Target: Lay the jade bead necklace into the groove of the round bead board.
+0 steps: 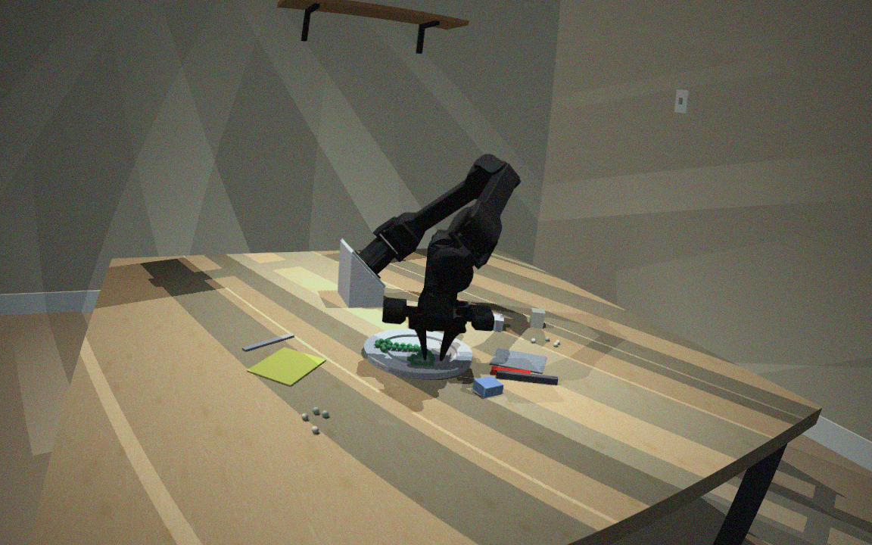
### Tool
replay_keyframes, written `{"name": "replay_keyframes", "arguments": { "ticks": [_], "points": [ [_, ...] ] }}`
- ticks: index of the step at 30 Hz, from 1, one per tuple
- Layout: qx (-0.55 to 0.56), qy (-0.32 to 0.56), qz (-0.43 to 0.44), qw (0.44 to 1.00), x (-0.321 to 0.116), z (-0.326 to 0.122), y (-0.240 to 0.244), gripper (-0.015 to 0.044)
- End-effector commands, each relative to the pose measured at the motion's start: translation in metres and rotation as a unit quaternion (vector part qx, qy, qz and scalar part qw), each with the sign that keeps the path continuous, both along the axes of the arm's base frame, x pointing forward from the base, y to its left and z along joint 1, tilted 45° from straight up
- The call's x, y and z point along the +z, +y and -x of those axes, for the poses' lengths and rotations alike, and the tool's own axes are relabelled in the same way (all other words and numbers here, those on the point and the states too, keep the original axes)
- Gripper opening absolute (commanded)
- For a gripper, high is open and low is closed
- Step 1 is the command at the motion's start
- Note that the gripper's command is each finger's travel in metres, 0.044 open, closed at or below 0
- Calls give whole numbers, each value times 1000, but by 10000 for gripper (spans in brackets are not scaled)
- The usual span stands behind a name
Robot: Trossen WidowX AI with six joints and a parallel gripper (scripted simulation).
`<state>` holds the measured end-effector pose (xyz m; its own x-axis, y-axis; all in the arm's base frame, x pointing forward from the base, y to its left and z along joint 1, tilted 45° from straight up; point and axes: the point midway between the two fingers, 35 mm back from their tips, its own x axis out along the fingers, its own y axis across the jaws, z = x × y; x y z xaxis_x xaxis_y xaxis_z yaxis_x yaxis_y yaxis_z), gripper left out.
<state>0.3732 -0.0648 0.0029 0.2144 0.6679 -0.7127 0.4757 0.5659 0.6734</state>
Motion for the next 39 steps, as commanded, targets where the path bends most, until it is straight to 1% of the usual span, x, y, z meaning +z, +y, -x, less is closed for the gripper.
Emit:
{"name": "replay_keyframes", "arguments": {
  "ticks": [1, 3, 4, 39],
  "points": [
    [0, 0, 0, 1000, 0, 0, 0, 67],
    [0, 0, 0, 1000, 0, 0, 0, 15],
    [0, 0, 0, 1000, 0, 0, 0, 0],
    [-1, 3, -4, 1000, 5, 1, -4, 0]
  ]
}}
